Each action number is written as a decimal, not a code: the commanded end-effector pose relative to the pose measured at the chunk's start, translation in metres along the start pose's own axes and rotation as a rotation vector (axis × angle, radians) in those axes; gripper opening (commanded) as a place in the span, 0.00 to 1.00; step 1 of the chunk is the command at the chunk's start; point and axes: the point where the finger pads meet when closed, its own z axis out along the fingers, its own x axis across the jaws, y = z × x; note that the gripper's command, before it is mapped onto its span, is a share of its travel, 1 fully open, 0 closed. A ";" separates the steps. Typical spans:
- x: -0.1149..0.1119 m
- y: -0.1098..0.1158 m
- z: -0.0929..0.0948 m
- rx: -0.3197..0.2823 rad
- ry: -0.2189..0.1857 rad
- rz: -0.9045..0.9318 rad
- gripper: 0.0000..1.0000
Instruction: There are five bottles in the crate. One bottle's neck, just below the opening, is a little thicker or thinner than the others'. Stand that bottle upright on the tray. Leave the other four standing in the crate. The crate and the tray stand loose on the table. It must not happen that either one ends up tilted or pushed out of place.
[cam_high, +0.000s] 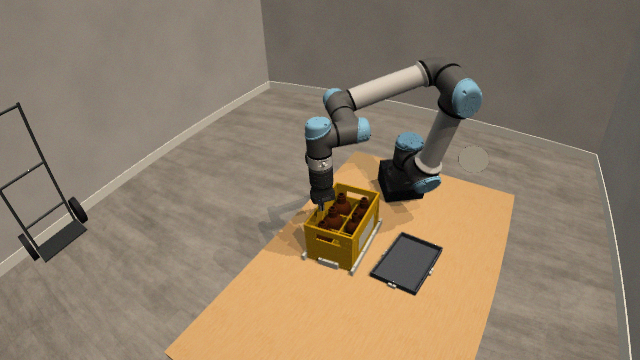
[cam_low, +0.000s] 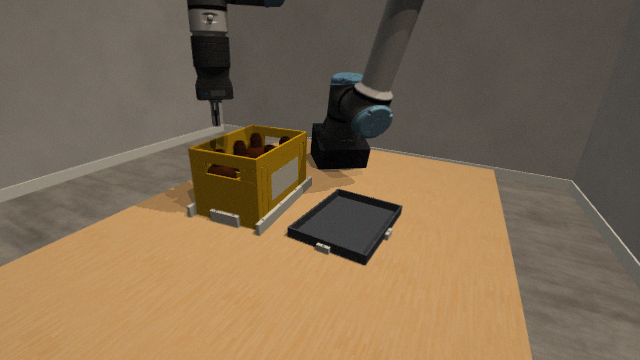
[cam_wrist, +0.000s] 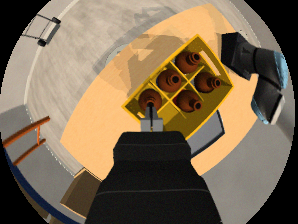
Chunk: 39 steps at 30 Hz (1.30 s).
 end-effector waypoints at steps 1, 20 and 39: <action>0.000 0.000 -0.001 0.000 -0.001 0.000 0.00; 0.018 0.021 0.000 0.001 -0.001 0.000 0.00; 0.062 0.061 0.000 0.000 -0.001 0.000 1.00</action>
